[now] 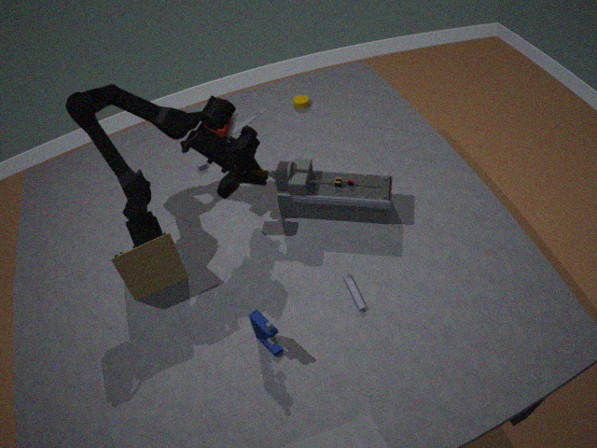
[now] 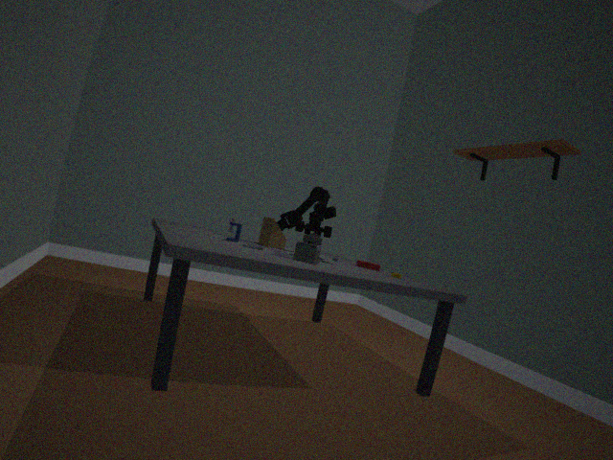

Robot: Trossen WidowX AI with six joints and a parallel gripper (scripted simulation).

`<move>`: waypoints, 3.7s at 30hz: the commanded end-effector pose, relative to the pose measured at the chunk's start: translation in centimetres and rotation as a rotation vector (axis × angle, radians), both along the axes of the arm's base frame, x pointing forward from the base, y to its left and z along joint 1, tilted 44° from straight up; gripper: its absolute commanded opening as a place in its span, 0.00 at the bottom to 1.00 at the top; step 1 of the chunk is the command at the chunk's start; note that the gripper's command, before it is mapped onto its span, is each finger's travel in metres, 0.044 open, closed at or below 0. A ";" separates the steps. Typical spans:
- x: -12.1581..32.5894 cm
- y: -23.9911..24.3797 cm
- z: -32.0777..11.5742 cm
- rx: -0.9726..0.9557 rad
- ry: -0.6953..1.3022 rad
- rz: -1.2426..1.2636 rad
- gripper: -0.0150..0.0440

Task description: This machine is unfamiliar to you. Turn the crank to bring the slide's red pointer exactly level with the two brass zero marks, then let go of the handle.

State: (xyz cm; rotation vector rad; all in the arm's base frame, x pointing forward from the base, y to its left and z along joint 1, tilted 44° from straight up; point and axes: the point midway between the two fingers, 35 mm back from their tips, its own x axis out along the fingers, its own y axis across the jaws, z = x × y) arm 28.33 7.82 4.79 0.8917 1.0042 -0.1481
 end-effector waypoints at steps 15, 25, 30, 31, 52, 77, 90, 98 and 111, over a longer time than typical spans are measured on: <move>-0.6 0.3 -1.6 -0.007 0.024 -0.001 0.25; -0.8 1.1 -2.6 -0.006 0.024 -0.001 0.25; -0.8 1.8 -3.0 -0.006 0.024 -0.001 0.25; -0.8 1.9 -3.1 -0.006 0.024 -0.001 0.25; -0.7 2.2 -3.0 -0.009 0.023 -0.001 0.25; -0.4 1.5 -2.3 -0.010 0.024 0.000 1.00; 0.0 -1.6 0.8 -0.012 0.023 -0.001 1.00; 1.0 -5.2 4.3 -0.019 0.029 -0.005 1.00; 2.3 -8.6 7.1 -0.018 0.010 0.052 1.00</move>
